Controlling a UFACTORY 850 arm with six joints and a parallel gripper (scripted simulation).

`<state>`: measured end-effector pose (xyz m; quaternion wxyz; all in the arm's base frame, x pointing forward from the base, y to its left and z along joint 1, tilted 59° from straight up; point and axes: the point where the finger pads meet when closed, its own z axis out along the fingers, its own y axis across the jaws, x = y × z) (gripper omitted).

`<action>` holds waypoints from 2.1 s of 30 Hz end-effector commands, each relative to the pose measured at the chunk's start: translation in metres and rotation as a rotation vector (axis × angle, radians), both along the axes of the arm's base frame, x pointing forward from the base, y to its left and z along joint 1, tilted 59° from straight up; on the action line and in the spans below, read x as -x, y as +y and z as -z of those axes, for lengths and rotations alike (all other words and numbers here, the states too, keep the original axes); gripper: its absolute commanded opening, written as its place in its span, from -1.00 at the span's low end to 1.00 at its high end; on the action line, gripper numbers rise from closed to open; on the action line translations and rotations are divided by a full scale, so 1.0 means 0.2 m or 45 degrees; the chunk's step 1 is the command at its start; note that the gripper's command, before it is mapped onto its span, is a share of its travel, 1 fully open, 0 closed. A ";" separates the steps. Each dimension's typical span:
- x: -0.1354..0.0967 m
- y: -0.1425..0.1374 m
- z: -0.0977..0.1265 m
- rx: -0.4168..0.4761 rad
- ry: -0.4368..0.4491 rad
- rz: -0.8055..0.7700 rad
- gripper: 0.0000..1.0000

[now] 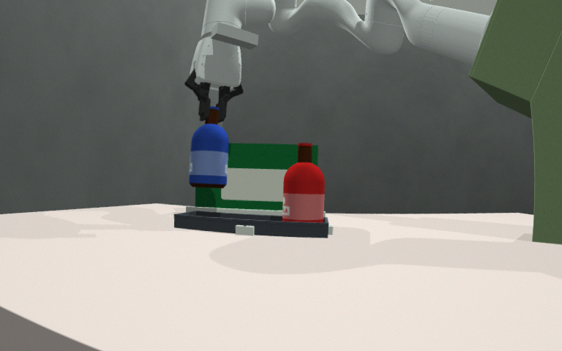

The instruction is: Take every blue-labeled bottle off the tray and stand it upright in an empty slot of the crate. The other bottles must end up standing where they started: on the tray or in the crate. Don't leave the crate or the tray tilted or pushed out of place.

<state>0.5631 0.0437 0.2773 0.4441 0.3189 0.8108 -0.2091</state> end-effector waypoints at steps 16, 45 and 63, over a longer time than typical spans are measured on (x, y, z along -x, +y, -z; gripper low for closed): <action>0.07 0.07 -0.06 0.000 -0.001 -0.001 -1.00; 0.15 0.16 -0.14 0.000 -0.001 -0.001 -1.00; 0.20 0.22 -0.18 0.000 -0.001 -0.001 -1.00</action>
